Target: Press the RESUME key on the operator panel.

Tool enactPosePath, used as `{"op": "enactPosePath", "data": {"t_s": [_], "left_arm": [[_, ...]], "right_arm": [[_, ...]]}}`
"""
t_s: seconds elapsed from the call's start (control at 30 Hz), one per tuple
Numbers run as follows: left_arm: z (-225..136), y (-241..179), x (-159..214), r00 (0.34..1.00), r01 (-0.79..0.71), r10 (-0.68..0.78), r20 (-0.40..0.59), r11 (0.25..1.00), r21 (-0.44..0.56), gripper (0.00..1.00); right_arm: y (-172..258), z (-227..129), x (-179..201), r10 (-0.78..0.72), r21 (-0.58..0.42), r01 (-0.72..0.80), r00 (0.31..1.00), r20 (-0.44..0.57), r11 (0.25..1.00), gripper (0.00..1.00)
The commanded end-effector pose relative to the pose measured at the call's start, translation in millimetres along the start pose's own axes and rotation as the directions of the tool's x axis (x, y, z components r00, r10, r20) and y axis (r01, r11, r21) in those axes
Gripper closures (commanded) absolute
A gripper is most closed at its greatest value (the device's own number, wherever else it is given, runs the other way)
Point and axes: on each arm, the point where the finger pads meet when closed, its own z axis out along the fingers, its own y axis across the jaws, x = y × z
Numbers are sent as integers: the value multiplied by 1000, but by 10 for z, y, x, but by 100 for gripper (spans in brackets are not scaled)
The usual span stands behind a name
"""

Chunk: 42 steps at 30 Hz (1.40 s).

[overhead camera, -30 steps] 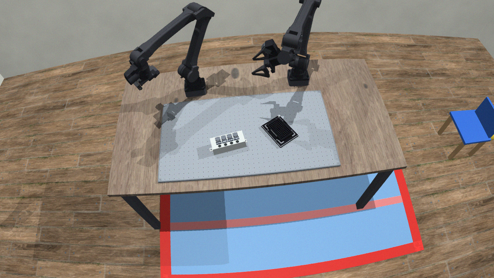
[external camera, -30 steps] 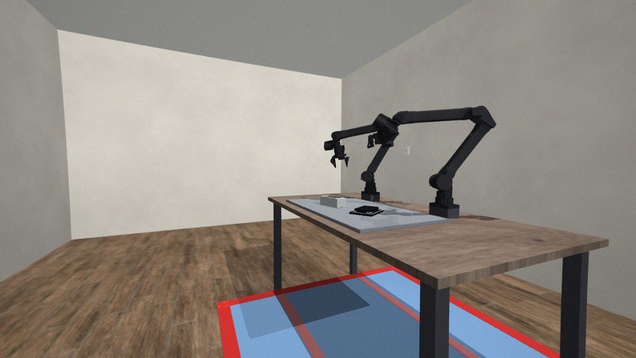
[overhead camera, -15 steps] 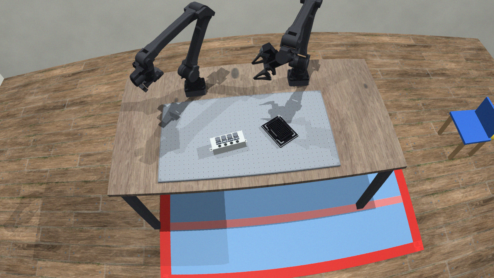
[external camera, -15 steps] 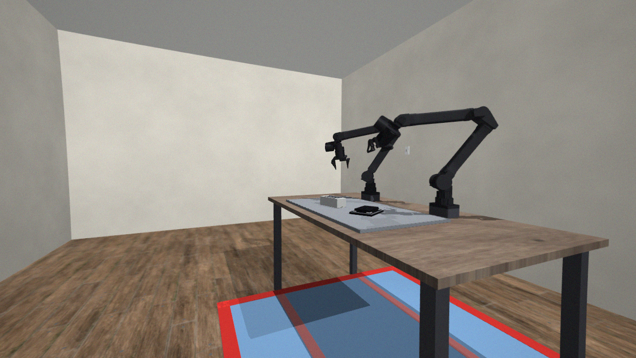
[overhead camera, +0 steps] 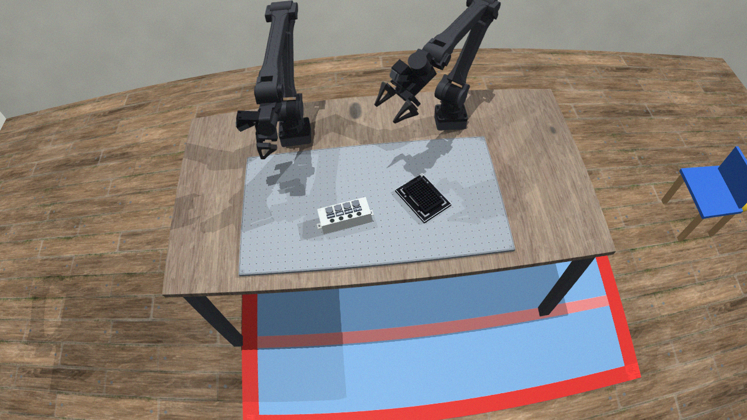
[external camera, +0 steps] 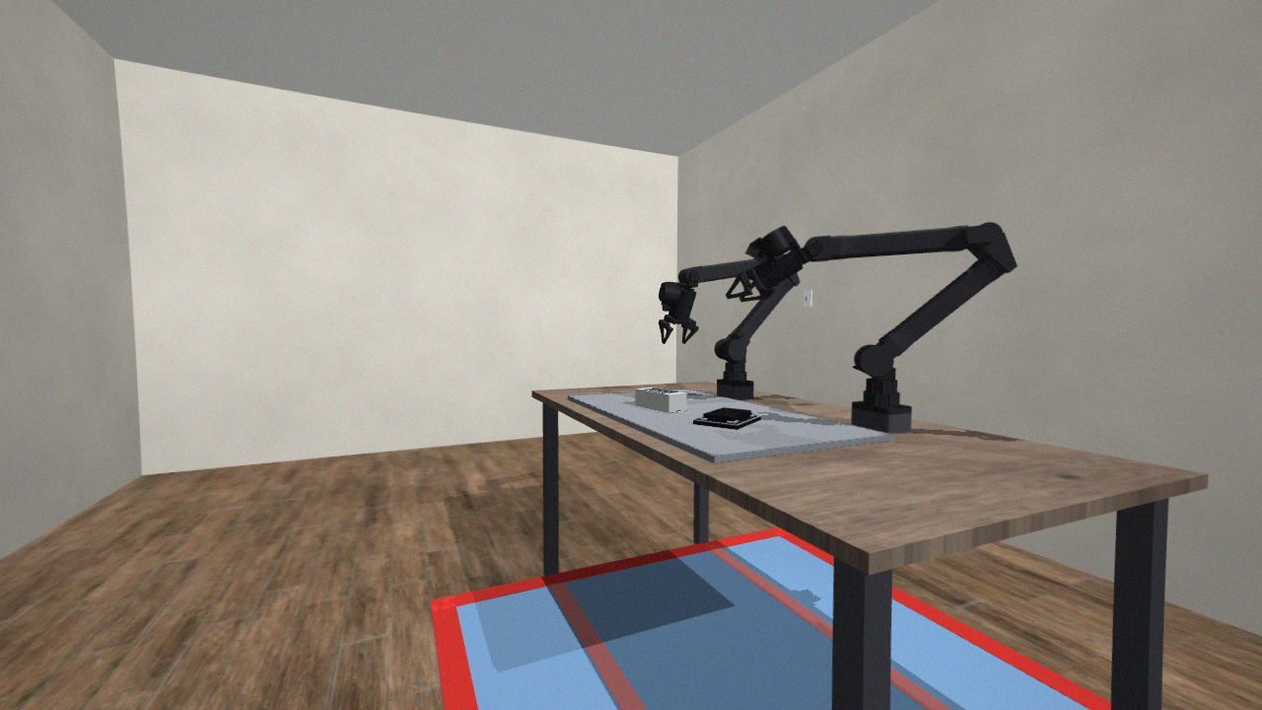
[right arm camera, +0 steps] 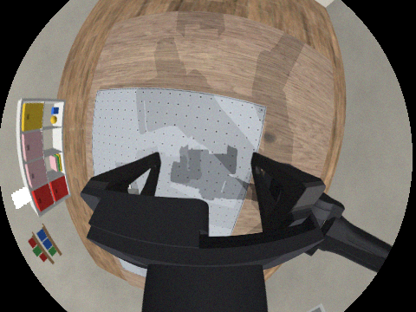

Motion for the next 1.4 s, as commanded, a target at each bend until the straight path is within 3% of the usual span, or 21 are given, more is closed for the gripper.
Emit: {"op": "enactPosePath", "data": {"t_s": [0.0, 0.1, 0.2, 0.3, 0.47, 0.6, 0.77, 0.83, 1.07, 1.37], "left_arm": [[-50, -48, -171, 990, 113, -109, 87, 992, -49, 0], [-81, -9, -207, 984, 139, -128, 120, 986, -93, 0], [-112, 26, -238, 979, 160, -140, 150, 978, -131, 0], [-135, 51, -378, 976, 160, -137, 169, 978, -136, 0], [-156, 66, -391, 978, 141, -113, 175, 978, -153, 0], [-158, 66, -392, 978, 140, -113, 176, 978, -154, 0], [-158, 66, -392, 978, 140, -113, 176, 978, -154, 0], [-158, 66, -392, 978, 140, -113, 176, 978, -154, 0], [-158, 66, -392, 978, 140, -113, 176, 978, -154, 0], [-147, 100, -347, 980, 146, -120, 161, 976, -160, 0]], "right_arm": [[324, -2, 213, -223, -97, 226, 974, 41, 969, 0], [550, -30, 450, -384, -174, 393, 919, 84, 903, 0], [822, -67, 747, -557, -255, 577, 816, 155, 776, 0], [910, -98, 770, -585, -272, 611, 791, 178, 743, 0], [1283, -116, 1237, -761, -338, 814, 570, 310, 472, 0], [1739, -364, 1435, -792, -375, 887, 426, 437, 271, 0], [2032, -405, 1732, -806, -373, 926, 267, 529, 62, 0], [2032, -405, 1732, -806, -373, 926, 267, 529, 62, 0], [2330, -438, 2100, -782, -357, 919, 97, 616, -168, 0], [2483, -442, 2255, -764, -360, 897, 41, 644, -256, 0]]}}
